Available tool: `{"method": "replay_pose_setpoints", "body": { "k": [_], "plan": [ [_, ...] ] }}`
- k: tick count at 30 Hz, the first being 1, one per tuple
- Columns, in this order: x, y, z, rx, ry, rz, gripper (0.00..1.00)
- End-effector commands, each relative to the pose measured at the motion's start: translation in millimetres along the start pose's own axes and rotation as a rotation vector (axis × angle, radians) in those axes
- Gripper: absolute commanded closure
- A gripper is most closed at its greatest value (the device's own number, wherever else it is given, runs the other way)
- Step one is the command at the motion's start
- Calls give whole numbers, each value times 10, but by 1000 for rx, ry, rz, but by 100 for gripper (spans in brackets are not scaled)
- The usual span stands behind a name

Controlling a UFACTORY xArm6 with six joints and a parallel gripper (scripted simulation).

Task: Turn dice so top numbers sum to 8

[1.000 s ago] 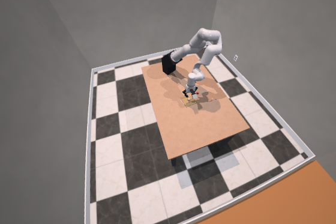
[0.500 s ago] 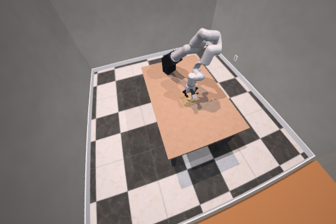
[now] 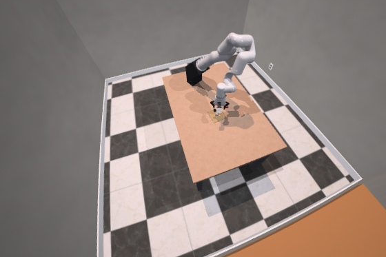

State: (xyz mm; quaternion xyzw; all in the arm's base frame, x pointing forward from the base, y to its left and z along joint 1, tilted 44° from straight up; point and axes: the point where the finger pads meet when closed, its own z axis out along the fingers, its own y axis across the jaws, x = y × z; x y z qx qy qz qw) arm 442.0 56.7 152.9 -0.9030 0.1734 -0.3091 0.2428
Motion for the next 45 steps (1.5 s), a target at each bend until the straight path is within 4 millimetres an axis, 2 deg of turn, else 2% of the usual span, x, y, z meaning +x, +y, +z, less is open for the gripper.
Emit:
{"method": "replay_pose_setpoints", "body": {
  "k": [1,11,14,16,21,28,31,33,36,45],
  "plan": [
    [-11,-47,8,-3,3,174,0],
    [-71,-142,34,7,17,564,0],
    [-72,-145,35,7,17,573,0],
    [-101,-181,44,10,21,723,0],
    [-130,-215,53,14,23,866,0],
    [-201,-287,70,21,26,1170,0],
    [-204,-289,71,21,26,1179,0],
    [-243,-325,78,23,26,1329,0],
    [-261,-340,82,24,26,1393,0],
    [-378,-432,99,27,23,1778,0]
  ]
}}
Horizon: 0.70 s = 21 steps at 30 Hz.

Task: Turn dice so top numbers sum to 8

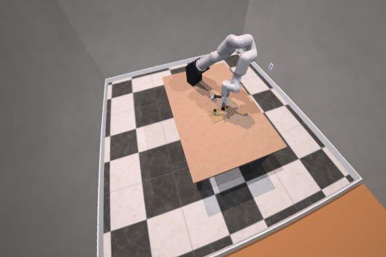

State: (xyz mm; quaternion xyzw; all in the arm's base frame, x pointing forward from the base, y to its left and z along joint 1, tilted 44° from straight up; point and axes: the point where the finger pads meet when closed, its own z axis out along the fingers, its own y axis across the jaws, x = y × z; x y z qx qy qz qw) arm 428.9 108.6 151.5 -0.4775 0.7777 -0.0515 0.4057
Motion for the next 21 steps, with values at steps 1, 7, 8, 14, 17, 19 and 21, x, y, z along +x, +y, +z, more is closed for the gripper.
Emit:
{"method": "replay_pose_setpoints", "body": {
  "k": [1,7,8,14,17,19,21],
  "plan": [
    [-40,49,1,-20,5,173,0],
    [-78,111,4,-22,9,345,0],
    [-84,122,4,-22,9,373,0],
    [-131,203,7,-25,16,584,0],
    [-162,262,8,-28,21,726,0],
    [-171,278,8,-28,22,766,0],
    [-173,281,8,-29,23,772,0]
  ]
}}
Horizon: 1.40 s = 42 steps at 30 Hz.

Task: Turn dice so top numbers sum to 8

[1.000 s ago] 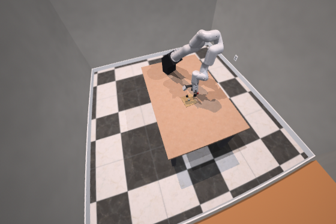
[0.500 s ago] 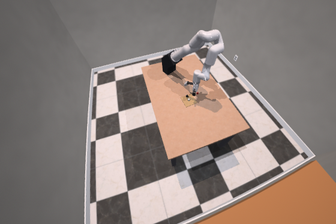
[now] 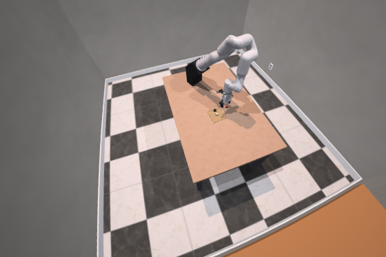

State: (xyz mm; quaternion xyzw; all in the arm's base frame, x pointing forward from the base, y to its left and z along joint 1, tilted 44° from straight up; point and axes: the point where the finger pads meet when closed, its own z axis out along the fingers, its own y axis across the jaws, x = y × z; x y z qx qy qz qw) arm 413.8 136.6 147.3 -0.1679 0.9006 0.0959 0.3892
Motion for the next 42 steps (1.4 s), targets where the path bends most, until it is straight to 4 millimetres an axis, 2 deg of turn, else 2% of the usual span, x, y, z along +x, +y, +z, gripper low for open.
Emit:
{"method": "replay_pose_setpoints", "body": {
  "k": [1,14,17,21,28,36,37,42],
  "plan": [
    [7,53,-4,-19,17,129,0],
    [73,300,-11,-20,45,624,0],
    [75,309,-11,-20,46,639,0],
    [104,408,-17,-18,60,826,0],
    [126,488,-24,-15,71,969,0],
    [130,501,-25,-15,73,993,0],
    [130,501,-25,-15,73,993,64],
    [130,501,-25,-15,73,993,64]
  ]
}}
